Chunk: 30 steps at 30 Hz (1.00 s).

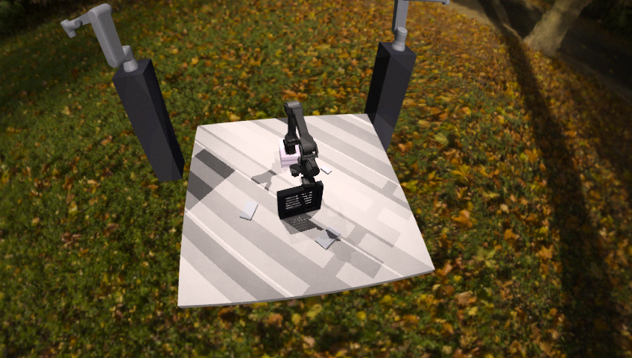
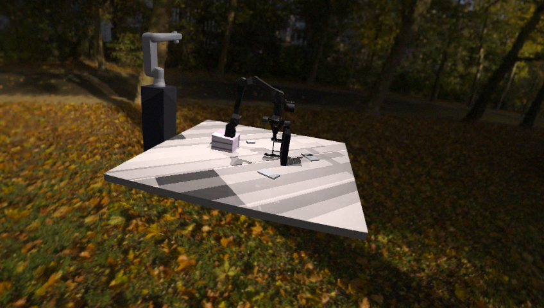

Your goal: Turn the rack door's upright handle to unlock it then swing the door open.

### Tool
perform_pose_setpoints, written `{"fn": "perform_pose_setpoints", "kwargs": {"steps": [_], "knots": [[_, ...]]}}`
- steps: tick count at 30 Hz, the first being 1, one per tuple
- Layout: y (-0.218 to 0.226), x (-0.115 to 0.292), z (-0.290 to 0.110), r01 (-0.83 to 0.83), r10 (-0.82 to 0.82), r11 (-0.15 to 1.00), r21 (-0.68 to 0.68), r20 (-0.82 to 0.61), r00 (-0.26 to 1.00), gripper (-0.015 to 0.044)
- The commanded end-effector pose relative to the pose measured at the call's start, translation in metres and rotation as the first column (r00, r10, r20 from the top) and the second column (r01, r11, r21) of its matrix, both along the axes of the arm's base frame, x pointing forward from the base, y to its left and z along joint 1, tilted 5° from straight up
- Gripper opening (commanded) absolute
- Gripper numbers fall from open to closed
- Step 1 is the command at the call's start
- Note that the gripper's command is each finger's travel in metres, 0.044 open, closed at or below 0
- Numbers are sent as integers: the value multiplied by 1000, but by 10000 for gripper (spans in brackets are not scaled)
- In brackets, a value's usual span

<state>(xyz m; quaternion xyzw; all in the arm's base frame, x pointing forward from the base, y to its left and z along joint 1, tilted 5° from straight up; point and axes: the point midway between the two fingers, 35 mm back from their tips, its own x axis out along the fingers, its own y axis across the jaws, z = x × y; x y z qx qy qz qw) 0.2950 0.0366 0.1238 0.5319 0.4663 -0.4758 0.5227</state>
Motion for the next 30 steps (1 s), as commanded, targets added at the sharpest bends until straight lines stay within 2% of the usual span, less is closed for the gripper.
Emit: {"fn": "perform_pose_setpoints", "kwargs": {"steps": [1,14,30], "knots": [[-2,-2,-1,-45,45,999,-10,0,999,13],[-8,-12,-2,-299,299,953,-39,-8,954,13],[-24,-31,-4,-547,547,834,-66,-25,837,13]]}}
